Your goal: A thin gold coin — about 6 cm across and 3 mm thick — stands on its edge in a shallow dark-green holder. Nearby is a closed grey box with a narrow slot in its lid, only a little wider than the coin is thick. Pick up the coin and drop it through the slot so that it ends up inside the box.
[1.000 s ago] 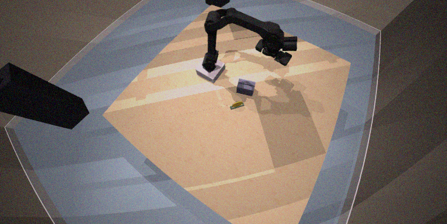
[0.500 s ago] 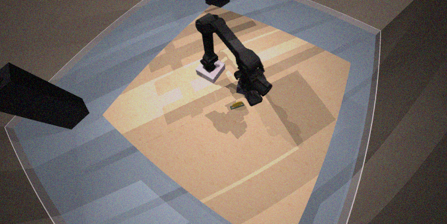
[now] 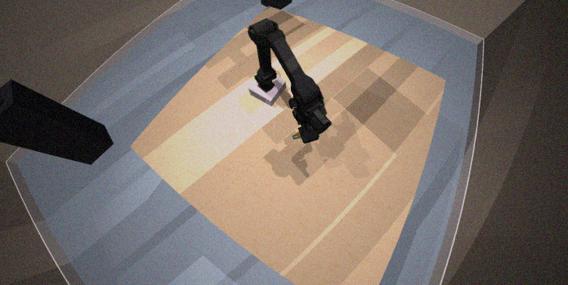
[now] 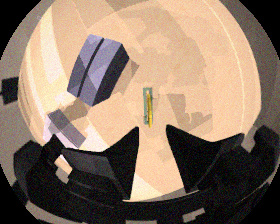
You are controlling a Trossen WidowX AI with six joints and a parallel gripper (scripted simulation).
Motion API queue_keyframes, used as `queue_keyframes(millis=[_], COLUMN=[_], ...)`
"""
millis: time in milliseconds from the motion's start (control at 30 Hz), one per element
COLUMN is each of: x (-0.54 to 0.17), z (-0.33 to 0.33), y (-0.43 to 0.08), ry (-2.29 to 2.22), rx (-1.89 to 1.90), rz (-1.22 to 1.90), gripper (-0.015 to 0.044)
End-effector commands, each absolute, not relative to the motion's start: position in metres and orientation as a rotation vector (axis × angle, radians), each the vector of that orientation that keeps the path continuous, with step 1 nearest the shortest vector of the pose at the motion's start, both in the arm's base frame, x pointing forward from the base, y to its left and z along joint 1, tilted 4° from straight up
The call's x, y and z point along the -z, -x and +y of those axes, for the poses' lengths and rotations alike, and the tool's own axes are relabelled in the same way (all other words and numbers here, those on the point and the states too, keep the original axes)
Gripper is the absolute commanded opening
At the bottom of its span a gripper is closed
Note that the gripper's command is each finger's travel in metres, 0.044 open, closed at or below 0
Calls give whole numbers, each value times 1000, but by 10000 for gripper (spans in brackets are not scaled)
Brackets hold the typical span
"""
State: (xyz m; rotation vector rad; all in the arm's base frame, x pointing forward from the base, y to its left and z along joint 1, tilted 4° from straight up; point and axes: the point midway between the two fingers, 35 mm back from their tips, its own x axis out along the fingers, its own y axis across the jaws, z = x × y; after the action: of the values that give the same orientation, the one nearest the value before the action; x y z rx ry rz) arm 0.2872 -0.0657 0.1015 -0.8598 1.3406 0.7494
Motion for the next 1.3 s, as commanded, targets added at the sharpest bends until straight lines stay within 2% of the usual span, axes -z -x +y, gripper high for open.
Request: queue_keyframes(millis=[0,1267], x=[-94,-36], z=[-66,-67], y=[-287,-296], ry=[866,864], rx=[-747,-746], rz=[1341,1341], gripper=[161,161])
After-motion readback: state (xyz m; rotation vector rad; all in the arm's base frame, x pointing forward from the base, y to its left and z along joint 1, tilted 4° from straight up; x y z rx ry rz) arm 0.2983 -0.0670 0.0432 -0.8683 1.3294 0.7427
